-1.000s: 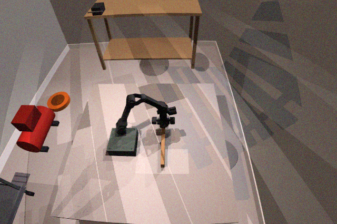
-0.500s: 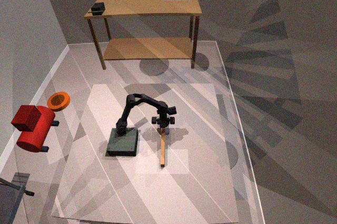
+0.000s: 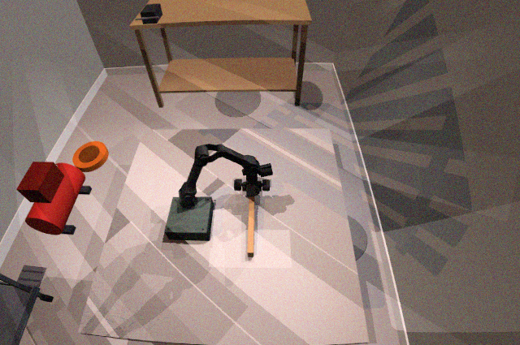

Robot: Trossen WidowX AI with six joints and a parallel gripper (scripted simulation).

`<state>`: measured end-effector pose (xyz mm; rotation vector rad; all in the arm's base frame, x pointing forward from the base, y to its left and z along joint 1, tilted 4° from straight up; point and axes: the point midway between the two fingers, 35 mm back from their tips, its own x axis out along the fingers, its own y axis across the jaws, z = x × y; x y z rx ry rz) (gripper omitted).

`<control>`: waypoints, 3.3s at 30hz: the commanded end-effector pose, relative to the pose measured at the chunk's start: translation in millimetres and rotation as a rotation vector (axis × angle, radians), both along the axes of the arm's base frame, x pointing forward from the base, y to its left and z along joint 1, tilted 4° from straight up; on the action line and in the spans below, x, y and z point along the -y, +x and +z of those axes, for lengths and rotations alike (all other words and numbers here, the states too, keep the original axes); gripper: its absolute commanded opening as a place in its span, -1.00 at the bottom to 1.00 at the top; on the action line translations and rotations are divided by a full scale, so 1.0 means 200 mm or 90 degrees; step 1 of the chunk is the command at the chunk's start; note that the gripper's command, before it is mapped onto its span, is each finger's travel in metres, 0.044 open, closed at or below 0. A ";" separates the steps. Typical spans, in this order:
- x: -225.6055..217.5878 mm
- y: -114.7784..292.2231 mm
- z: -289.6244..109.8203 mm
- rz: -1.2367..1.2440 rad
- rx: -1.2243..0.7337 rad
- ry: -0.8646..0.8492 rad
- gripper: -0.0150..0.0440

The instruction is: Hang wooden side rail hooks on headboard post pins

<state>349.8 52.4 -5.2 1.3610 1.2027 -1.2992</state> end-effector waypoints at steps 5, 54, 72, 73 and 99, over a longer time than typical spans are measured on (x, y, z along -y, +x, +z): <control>-0.01 0.03 0.02 -0.002 0.009 0.001 -0.49; -0.03 0.03 0.01 -0.002 0.009 0.001 -0.49; -0.04 0.03 0.02 -0.002 0.009 0.001 -0.49; -0.04 0.03 0.02 -0.002 0.009 0.001 -0.49; -0.06 0.04 0.02 -0.002 0.009 0.001 -0.49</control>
